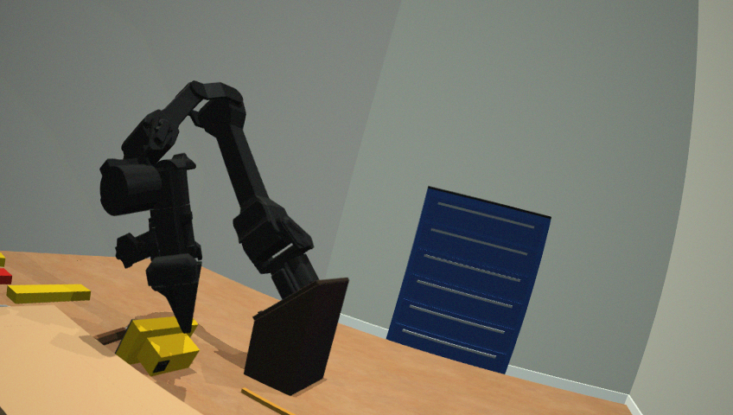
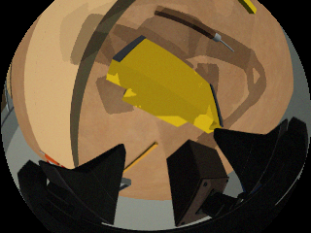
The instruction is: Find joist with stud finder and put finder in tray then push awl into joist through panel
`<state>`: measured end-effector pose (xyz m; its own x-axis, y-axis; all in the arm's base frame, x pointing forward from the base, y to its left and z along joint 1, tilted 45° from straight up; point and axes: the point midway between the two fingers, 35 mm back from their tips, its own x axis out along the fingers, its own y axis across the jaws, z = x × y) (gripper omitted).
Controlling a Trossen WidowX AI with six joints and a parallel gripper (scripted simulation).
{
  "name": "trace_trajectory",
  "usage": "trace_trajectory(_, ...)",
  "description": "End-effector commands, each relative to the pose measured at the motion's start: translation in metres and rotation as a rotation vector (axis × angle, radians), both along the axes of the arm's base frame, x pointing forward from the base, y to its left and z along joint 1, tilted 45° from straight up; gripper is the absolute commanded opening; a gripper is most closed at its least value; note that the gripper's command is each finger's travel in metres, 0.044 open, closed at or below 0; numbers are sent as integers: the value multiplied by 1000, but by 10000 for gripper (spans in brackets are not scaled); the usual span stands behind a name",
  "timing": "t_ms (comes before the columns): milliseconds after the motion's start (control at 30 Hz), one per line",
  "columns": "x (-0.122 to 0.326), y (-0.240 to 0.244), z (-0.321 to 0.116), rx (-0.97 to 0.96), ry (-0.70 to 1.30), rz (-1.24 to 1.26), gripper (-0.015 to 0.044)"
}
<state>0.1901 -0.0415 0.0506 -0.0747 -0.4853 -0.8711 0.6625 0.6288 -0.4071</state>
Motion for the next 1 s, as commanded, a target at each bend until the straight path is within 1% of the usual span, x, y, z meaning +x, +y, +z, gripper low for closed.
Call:
trace_trajectory(0,1,0,-10,-414,-473,-264,440)
trace_trajectory(233,7,4,-7,-459,-736,-353,440)
trace_trajectory(967,6,5,-7,-460,-740,-355,440)
